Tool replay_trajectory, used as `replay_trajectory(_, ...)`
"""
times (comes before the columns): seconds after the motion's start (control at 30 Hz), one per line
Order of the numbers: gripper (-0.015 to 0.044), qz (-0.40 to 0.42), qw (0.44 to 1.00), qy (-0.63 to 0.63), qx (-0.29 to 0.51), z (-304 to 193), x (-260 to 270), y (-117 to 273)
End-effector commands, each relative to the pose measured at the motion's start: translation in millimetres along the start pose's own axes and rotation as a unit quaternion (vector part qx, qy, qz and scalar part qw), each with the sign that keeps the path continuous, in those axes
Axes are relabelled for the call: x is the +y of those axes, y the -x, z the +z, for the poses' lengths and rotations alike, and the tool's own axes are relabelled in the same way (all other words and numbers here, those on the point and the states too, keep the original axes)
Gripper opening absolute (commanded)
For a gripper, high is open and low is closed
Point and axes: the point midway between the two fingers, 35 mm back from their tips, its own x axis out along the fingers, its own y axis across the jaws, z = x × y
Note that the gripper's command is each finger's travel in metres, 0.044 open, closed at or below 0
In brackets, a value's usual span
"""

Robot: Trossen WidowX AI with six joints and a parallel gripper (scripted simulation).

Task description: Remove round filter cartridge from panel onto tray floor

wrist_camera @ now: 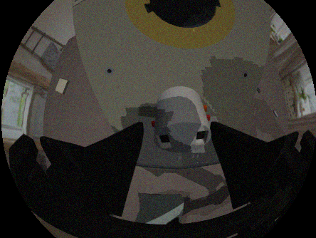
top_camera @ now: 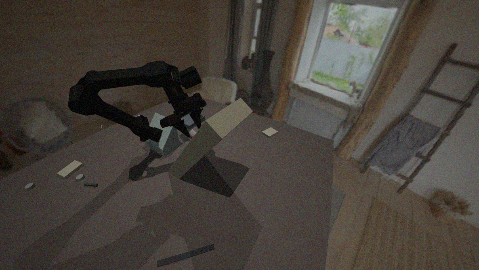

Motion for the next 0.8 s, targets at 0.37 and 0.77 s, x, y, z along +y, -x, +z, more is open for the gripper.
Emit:
replay_trajectory(0.37,0.0198,0.0,1.0,-0.001,0.0,0.1,0.0,0.5)
replay_trajectory(0.77,0.0,-0.003,1.0,0.001,-0.002,18.5,-1.0,8.9)
